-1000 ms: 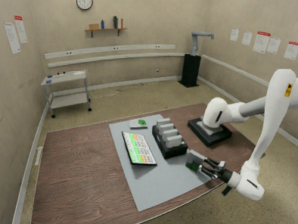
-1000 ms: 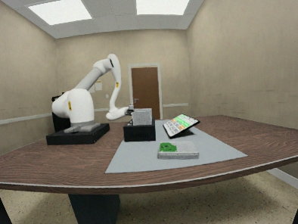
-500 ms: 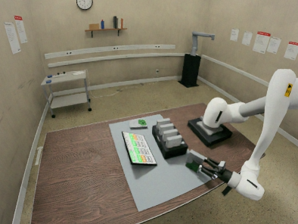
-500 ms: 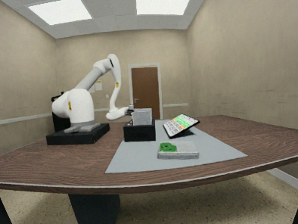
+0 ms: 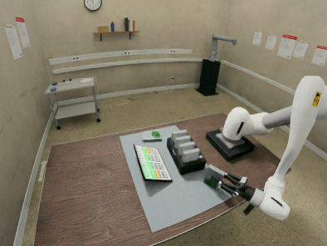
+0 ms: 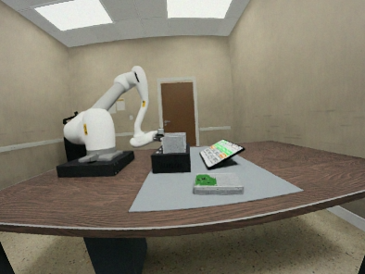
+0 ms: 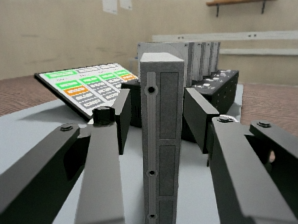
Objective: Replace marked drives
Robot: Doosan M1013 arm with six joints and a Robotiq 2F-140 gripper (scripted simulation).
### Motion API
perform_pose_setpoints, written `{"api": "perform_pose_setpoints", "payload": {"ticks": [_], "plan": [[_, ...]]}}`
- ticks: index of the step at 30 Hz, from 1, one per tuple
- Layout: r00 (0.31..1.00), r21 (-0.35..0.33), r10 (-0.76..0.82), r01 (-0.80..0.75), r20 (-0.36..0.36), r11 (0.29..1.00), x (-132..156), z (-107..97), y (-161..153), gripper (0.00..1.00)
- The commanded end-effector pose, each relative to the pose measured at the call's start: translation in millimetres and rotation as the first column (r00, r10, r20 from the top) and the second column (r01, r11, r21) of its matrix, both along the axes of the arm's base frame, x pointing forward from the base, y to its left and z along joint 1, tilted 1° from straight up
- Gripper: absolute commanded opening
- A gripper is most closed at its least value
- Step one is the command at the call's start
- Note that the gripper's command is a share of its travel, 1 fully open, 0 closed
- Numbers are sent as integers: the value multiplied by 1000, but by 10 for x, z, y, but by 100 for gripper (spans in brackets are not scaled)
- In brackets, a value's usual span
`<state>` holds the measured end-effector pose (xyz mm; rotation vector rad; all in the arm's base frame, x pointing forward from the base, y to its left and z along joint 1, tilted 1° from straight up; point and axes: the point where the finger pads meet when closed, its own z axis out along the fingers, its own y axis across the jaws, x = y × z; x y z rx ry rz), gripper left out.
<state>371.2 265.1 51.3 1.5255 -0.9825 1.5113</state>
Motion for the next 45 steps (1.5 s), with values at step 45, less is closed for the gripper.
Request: {"api": "perform_pose_setpoints", "payload": {"ticks": [45], "plan": [[1000, 1, 0, 0, 0, 1000, -252, 11, 554, 40]]}}
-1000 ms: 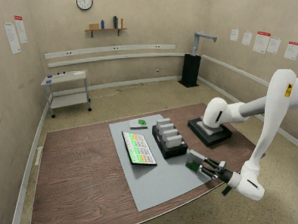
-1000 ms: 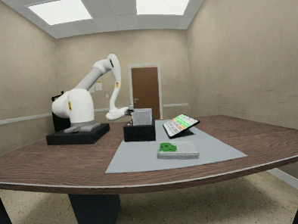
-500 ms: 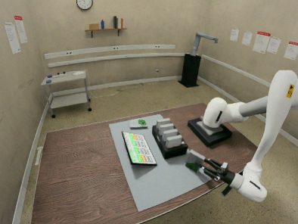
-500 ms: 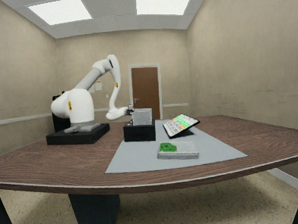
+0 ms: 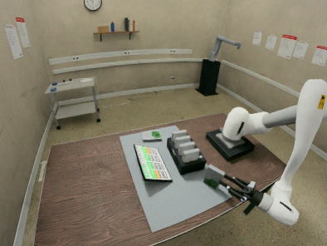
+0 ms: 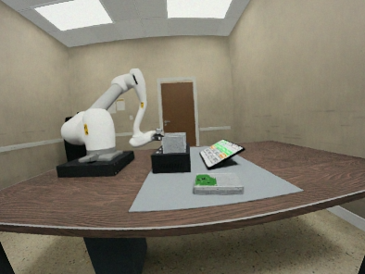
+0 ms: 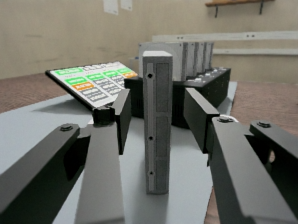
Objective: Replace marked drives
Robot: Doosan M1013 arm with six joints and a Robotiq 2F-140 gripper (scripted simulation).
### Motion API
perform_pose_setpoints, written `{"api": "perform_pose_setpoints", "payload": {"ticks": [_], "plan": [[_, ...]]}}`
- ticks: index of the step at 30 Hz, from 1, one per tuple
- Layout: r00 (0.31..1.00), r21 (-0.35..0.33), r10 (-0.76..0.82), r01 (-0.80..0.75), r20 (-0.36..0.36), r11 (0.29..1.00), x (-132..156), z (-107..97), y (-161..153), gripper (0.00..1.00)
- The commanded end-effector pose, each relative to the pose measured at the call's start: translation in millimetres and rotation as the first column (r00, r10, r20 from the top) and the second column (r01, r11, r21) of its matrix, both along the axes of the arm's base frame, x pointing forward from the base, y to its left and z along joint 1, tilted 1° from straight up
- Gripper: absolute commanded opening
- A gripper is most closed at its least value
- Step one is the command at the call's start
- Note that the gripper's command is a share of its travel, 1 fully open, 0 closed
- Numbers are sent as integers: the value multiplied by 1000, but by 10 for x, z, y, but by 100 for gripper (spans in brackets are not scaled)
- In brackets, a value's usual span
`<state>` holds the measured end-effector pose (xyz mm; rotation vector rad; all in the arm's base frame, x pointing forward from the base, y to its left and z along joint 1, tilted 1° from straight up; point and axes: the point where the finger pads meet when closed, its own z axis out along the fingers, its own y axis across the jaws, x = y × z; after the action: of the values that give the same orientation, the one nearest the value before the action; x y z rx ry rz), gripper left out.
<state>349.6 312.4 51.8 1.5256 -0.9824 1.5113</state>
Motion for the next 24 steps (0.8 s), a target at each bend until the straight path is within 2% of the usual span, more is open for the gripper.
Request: {"api": "perform_pose_setpoints", "payload": {"ticks": [1, 24], "plan": [[1000, 1, 0, 0, 0, 1000, -46, 6, 105, 40], [1000, 1, 0, 0, 0, 1000, -149, 8, 329, 40]]}}
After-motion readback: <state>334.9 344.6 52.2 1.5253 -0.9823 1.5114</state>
